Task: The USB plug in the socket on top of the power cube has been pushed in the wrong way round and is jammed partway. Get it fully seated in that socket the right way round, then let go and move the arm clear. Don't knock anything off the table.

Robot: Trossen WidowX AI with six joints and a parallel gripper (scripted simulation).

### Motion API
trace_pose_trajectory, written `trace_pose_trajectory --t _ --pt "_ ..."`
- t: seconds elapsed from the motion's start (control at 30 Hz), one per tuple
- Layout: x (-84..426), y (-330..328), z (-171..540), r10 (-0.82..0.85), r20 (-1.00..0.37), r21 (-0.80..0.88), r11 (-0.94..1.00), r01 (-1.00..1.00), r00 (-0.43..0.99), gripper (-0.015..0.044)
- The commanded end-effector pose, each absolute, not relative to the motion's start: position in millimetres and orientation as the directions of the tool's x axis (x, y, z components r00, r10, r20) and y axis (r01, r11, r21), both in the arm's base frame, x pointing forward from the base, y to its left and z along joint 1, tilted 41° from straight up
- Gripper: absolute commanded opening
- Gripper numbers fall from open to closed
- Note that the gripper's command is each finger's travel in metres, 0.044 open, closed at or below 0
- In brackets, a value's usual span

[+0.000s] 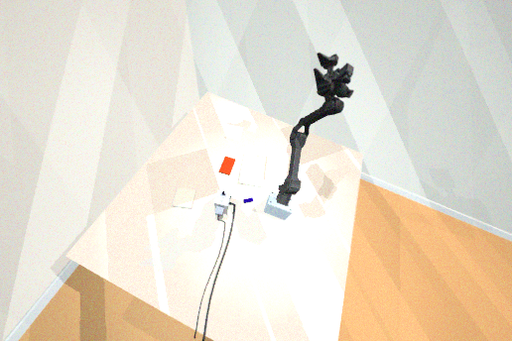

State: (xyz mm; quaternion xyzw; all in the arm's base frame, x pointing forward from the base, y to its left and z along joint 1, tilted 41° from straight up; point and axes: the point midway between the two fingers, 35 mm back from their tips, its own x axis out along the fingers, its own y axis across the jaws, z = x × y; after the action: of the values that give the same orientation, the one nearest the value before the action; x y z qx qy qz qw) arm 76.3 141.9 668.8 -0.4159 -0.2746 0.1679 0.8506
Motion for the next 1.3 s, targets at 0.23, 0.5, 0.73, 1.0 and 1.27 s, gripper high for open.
trace_pose_trajectory --t 0.23,0.5,0.73,1.0,1.27 --pt "69 217 658 0.434 0.419 -0.856 0.481 0.187 0.798 0.044" --pt "110 305 600 0.412 0.349 -0.935 0.216 0.282 0.842 0.044" --pt "177 361 526 0.398 0.214 -0.965 -0.056 0.257 0.892 0.044" --pt "253 386 424 0.339 -0.015 -0.946 -0.308 0.096 0.941 0.044" --pt "322 365 312 0.19 -0.281 -0.854 -0.496 -0.155 0.941 0.044"
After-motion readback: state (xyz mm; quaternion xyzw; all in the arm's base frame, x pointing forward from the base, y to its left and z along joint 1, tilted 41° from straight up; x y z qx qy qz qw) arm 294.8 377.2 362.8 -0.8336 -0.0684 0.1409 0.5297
